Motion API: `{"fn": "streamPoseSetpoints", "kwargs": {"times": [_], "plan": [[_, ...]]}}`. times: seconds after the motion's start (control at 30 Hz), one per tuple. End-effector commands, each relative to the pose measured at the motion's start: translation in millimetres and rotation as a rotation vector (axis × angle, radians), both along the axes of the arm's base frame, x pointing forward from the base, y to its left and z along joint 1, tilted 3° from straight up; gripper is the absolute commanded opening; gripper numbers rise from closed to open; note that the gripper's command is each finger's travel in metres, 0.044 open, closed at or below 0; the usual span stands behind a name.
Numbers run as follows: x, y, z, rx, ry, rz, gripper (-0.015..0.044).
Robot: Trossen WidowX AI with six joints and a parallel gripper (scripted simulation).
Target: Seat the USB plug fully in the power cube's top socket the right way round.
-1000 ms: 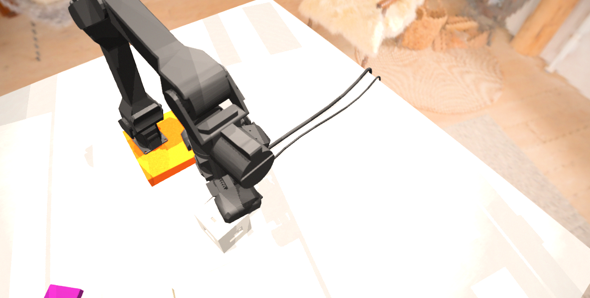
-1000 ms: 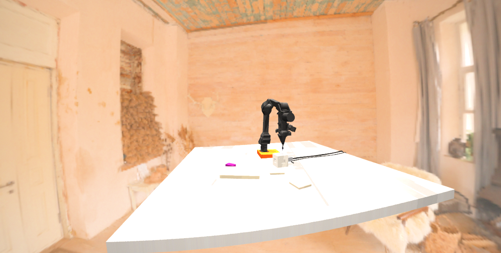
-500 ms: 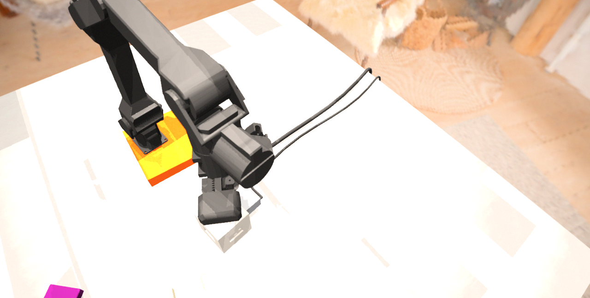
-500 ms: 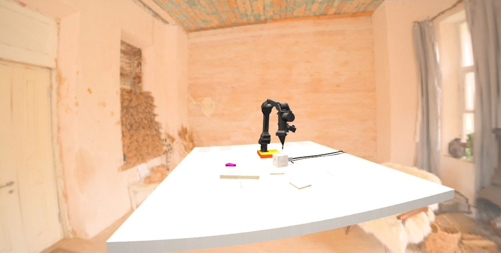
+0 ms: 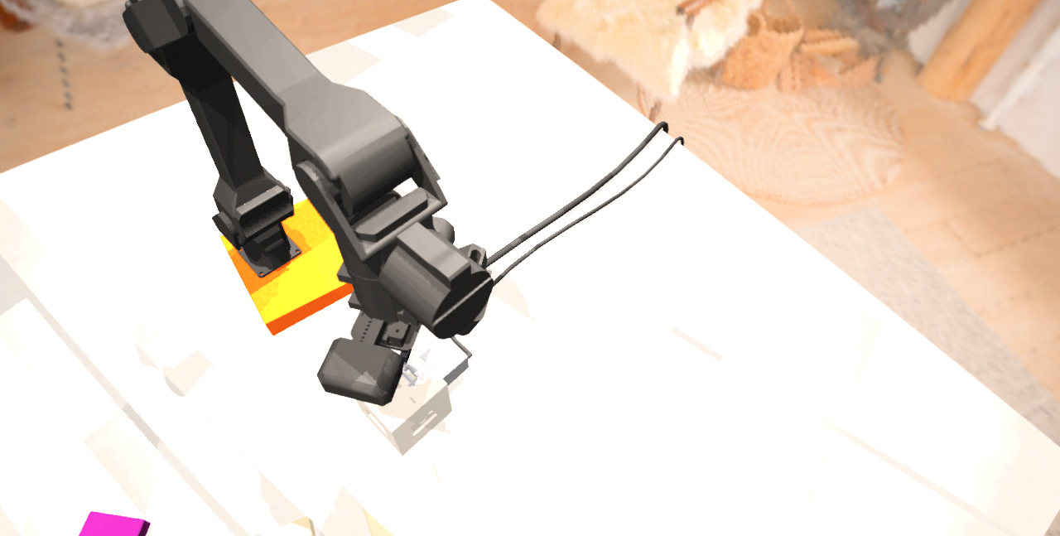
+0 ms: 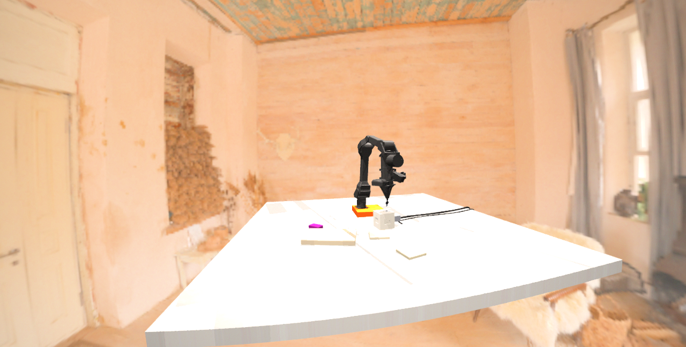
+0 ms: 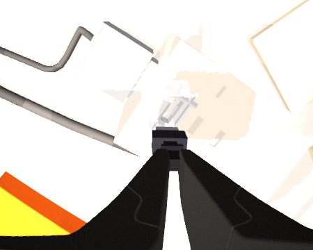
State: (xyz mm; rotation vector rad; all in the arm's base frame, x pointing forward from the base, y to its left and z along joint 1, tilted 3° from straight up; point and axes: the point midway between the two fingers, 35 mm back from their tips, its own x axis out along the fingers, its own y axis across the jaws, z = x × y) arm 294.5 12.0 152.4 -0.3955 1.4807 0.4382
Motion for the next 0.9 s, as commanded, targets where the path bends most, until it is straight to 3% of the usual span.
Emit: {"fn": "streamPoseSetpoints", "kwargs": {"times": [0.0,0.87], "plan": [[-0.4,0.0,-0.3,0.003,0.005,-0.097,0.0],[-0.4,0.0,-0.3,0.03,0.032,-0.777,0.0]]}}
